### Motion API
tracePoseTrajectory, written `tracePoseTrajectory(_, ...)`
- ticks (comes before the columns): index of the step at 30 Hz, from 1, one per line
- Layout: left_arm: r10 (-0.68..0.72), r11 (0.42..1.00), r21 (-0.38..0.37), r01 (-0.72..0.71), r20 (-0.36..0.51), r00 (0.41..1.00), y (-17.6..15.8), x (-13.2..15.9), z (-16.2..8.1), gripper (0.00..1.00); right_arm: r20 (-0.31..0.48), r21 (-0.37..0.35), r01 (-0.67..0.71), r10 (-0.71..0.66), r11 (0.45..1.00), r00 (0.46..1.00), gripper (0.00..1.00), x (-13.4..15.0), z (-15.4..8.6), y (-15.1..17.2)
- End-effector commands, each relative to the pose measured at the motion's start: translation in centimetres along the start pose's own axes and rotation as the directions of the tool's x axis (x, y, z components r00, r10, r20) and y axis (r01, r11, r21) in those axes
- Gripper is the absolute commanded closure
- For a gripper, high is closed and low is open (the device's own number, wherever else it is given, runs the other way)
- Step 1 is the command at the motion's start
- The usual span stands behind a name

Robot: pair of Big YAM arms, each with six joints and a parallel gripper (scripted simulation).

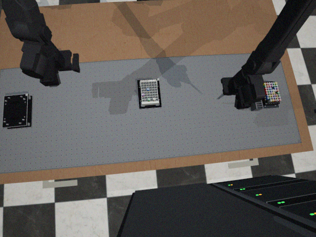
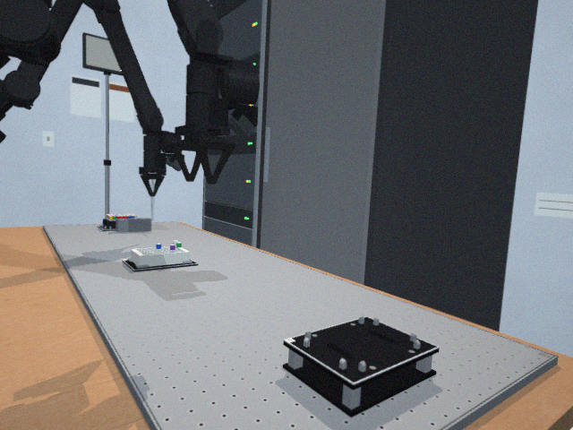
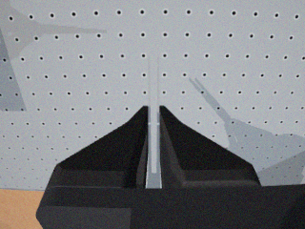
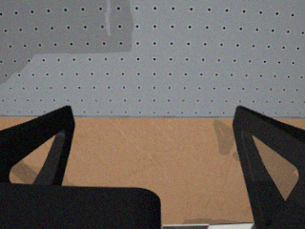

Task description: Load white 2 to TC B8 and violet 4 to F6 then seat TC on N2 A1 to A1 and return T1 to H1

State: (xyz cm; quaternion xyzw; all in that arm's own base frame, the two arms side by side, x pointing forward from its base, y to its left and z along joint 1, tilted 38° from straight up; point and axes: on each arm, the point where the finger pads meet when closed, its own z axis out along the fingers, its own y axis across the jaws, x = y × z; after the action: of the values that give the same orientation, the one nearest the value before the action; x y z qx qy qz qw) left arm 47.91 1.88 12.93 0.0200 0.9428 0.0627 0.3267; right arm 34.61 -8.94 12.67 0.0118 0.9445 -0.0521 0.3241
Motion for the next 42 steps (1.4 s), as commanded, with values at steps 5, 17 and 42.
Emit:
tracePoseTrajectory(5,0.0,1.0,-0.011,0.001,0.037,0.999,1.9,-2.1,-1.4,0.93,0.017,0.006,-0.002,0.001,1.0,1.0,0.0,-0.9,-0.4,-0.2)
tracePoseTrajectory(17,0.002,1.0,-0.01,-0.001,0.025,1.0,3.9,-2.1,-1.0,0.93,0.017,0.006,-0.002,0.001,1.0,1.0,0.0,-0.9,-0.4,-0.2)
tracePoseTrajectory(42,0.003,1.0,-0.006,-0.003,-0.004,1.0,7.2,-1.9,0.0,0.93,0.017,0.006,-0.002,0.001,1.0,1.0,0.0,-0.9,-0.4,-0.2)
